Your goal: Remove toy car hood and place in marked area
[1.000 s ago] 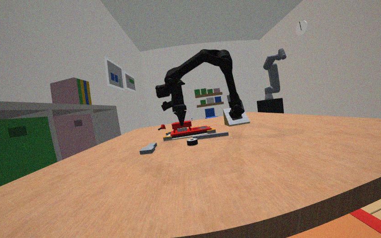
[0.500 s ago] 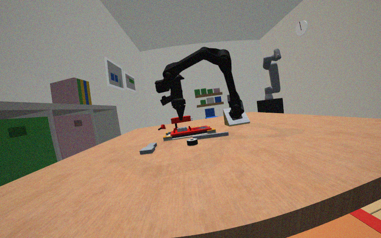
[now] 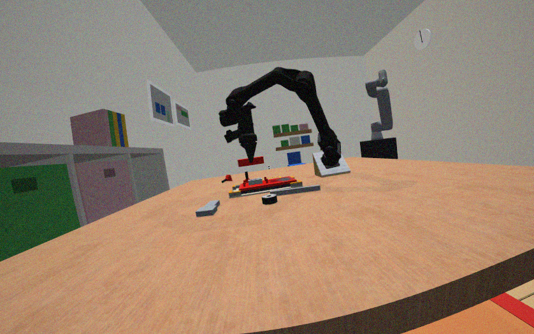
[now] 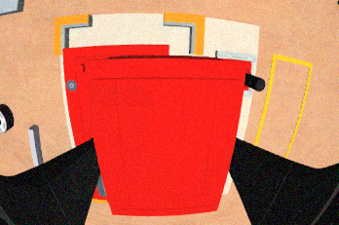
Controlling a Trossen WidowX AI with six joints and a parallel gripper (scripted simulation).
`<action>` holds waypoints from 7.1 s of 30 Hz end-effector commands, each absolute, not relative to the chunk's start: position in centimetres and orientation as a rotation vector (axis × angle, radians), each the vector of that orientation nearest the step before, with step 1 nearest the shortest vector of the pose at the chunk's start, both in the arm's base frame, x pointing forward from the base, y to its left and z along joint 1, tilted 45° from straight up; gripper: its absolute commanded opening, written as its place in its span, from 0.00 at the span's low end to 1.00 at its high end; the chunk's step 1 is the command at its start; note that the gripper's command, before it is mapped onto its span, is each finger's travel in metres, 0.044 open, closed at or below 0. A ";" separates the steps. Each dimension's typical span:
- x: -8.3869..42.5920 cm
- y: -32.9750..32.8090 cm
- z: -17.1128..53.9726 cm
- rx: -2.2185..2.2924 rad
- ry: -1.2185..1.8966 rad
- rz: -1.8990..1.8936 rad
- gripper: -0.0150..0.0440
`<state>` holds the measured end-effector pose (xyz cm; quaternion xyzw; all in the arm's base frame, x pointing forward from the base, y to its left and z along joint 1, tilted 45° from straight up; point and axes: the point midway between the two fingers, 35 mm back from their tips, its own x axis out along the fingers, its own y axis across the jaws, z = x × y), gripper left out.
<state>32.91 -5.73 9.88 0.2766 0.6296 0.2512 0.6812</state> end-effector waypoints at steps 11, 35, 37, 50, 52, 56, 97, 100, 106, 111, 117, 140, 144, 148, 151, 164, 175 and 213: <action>31.5 -13.8 2.9 0.609 1.419 0.551 0.25; 28.7 -18.3 -3.1 0.614 1.417 0.567 0.25; 28.7 -18.2 -3.3 0.614 1.417 0.567 0.25; 28.9 -17.3 -4.3 0.614 1.416 0.567 0.25; 28.9 -17.2 -4.4 0.614 1.416 0.567 0.25; 29.0 -16.9 -4.7 0.614 1.416 0.567 0.25; 29.2 -14.0 -7.5 0.615 1.415 0.568 0.25; 29.2 -13.8 -7.7 0.615 1.415 0.569 0.25; 29.2 -13.4 -8.1 0.615 1.415 0.569 0.25; 29.2 -13.3 -8.2 0.615 1.415 0.569 0.25; 29.2 -13.2 -8.3 0.615 1.415 0.569 0.25; 29.3 -12.4 -9.1 0.616 1.415 0.569 0.25; 29.3 -12.2 -9.3 0.616 1.415 0.570 0.25; 29.3 -12.1 -9.4 0.616 1.415 0.570 0.25; 29.3 -12.0 -9.5 0.616 1.415 0.570 0.25; 29.3 -12.1 -9.5 0.607 1.418 0.572 0.74; 29.0 -15.5 -6.1 0.611 1.413 0.571 1.00; 28.6 -17.2 -4.2 0.614 1.410 0.573 1.00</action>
